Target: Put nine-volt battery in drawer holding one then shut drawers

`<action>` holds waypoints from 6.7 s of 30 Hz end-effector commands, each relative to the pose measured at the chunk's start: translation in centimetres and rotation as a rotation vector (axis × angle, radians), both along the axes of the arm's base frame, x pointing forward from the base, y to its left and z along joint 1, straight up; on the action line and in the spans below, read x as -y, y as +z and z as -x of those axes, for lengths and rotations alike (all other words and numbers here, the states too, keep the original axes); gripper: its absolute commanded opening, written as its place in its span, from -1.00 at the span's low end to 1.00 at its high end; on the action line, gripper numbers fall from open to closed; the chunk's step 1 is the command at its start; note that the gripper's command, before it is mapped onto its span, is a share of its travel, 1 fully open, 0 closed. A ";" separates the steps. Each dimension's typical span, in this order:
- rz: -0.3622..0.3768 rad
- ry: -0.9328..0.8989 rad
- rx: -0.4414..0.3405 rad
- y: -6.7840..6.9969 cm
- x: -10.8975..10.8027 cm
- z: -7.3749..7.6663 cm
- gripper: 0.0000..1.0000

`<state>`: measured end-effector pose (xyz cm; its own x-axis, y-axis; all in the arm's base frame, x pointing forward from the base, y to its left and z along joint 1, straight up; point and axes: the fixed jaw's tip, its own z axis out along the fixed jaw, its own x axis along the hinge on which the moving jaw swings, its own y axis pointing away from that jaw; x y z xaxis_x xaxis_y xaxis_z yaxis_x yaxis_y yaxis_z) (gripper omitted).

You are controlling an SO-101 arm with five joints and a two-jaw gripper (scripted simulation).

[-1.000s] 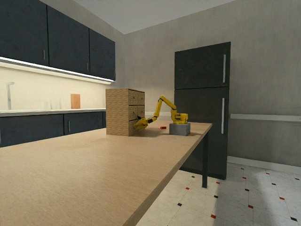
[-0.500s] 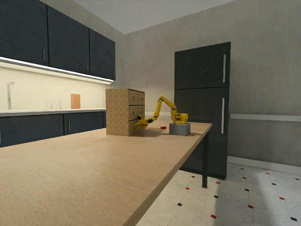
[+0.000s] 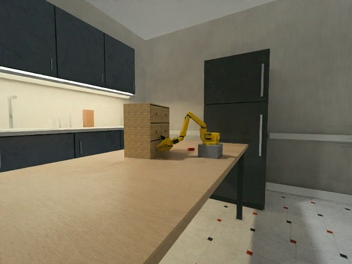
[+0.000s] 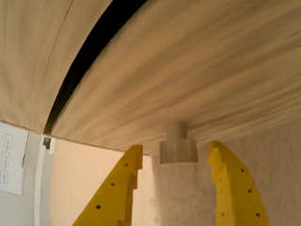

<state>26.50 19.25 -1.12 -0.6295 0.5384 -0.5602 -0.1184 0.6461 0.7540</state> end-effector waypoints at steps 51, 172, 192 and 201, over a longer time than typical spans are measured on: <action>-0.010 -0.013 -0.002 0.2 0.3 -0.1 -0.73; -0.008 0.033 0.003 -0.4 0.6 2.6 -1.00; -0.008 0.037 0.003 -0.4 0.6 2.9 -1.00; -0.008 0.044 0.003 -0.4 0.7 3.3 -1.00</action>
<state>24.18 17.96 -1.47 -0.6262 0.5361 -0.5661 -0.1357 0.6401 0.7562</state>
